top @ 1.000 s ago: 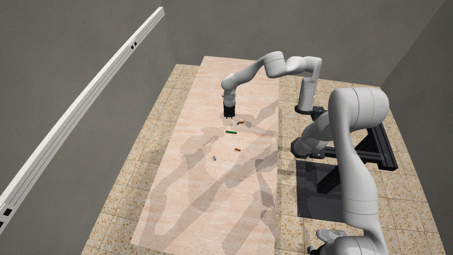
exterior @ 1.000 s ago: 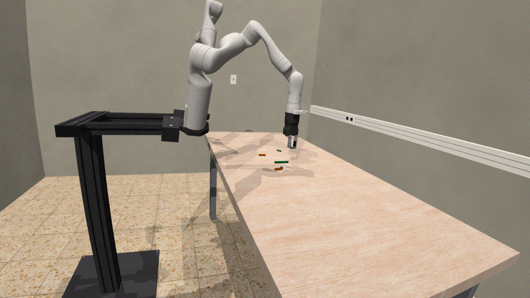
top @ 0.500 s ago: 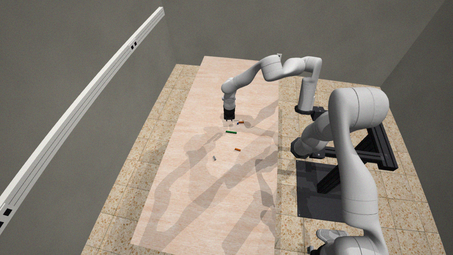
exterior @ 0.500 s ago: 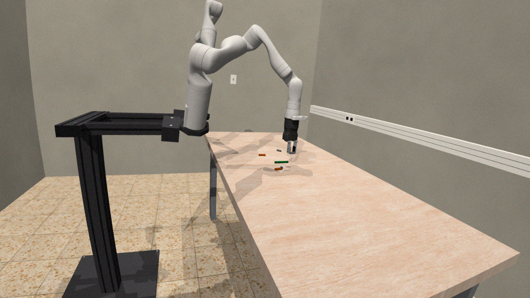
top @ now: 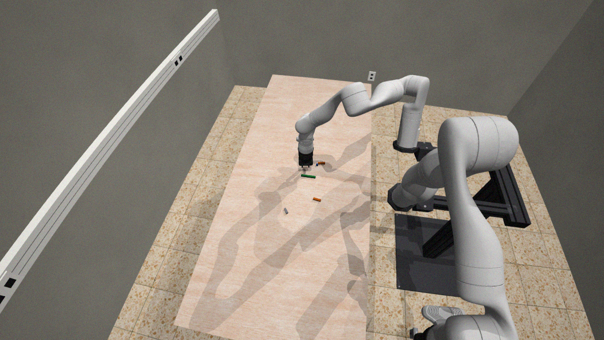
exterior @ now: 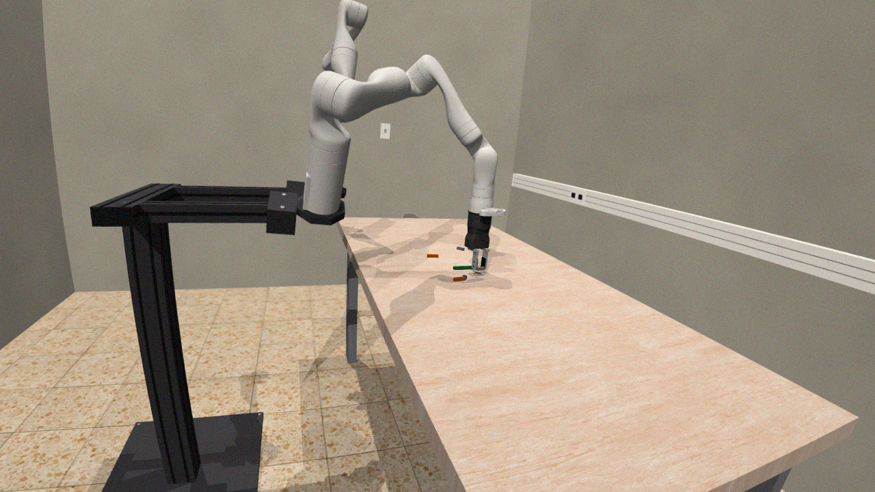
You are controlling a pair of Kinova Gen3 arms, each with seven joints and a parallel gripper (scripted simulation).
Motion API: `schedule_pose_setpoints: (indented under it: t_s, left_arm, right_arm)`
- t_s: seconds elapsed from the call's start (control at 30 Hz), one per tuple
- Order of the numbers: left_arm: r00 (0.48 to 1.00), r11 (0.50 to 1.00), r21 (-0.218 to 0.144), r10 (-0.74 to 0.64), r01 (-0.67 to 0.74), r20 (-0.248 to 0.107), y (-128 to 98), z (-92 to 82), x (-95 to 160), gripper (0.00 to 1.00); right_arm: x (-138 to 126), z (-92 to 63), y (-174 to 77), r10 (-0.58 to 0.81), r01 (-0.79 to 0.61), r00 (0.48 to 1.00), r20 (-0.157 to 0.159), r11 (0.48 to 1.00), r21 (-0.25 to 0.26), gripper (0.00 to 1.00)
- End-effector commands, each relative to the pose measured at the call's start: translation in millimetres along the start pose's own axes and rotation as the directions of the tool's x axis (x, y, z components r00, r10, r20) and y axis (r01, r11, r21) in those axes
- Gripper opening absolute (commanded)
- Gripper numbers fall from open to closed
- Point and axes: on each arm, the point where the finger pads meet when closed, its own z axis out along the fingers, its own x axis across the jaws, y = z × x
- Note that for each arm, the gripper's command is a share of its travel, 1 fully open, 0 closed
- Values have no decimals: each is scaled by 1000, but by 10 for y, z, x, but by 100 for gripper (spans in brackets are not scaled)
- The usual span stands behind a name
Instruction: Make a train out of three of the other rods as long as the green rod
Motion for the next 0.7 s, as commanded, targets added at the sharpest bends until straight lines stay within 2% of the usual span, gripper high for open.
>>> schedule_pose_setpoints:
  t_s: [0.0, 0.67]
  left_arm:
    - [1000, 1000, -2, 0, 0, 0, 4, -7, 1, 100]
    - [1000, 1000, -2, 0, 0, 0, 4, -7, 1, 100]
  right_arm:
    - [-12, 26, 3, 0, 0, 1000, 2, 1000, -1, 57]
    - [-12, 46, 3, 0, 0, 1000, 2, 1000, -1, 57]
